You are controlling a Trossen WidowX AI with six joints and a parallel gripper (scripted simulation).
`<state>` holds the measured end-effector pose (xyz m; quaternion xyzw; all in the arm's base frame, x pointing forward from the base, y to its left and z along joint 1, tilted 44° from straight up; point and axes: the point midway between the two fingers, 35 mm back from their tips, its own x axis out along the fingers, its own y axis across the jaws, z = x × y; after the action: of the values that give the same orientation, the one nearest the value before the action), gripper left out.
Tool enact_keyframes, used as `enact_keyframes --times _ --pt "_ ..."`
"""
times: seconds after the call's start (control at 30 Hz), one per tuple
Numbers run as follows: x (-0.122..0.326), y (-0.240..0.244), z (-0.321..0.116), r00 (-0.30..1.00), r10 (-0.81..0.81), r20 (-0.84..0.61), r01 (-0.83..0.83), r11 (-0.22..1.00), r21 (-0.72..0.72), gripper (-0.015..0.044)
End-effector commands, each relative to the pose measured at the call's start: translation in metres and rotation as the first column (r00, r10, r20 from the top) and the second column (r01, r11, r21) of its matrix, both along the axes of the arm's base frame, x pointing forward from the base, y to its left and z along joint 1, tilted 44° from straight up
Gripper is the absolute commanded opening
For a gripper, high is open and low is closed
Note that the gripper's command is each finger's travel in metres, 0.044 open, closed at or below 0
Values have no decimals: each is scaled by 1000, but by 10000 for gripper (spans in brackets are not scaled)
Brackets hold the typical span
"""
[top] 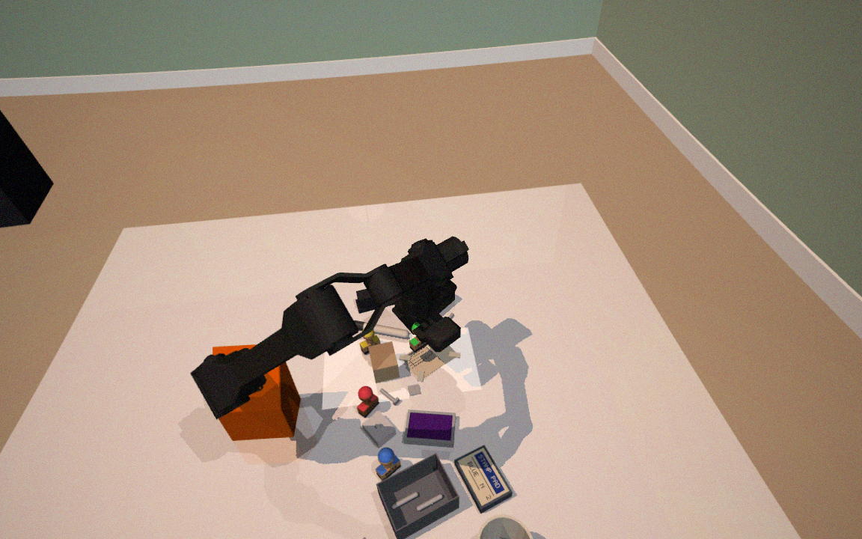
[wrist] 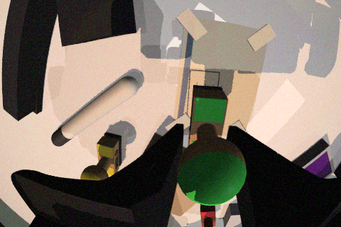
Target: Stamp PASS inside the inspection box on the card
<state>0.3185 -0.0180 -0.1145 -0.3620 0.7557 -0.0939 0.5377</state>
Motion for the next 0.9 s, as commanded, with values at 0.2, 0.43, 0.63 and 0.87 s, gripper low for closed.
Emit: enact_keyframes --times 0.2,0.43,0.63,0.87 --pt "-2 -6 -5 1000 3 -1 -3 1000 -4 0" --pt "-2 -9 -8 1000 3 0 -3 1000 -4 0" --pt "-3 -12 -11 1000 3 0 -3 1000 -4 0" --pt "-4 -15 -14 1000 3 1 -3 1000 -4 0"
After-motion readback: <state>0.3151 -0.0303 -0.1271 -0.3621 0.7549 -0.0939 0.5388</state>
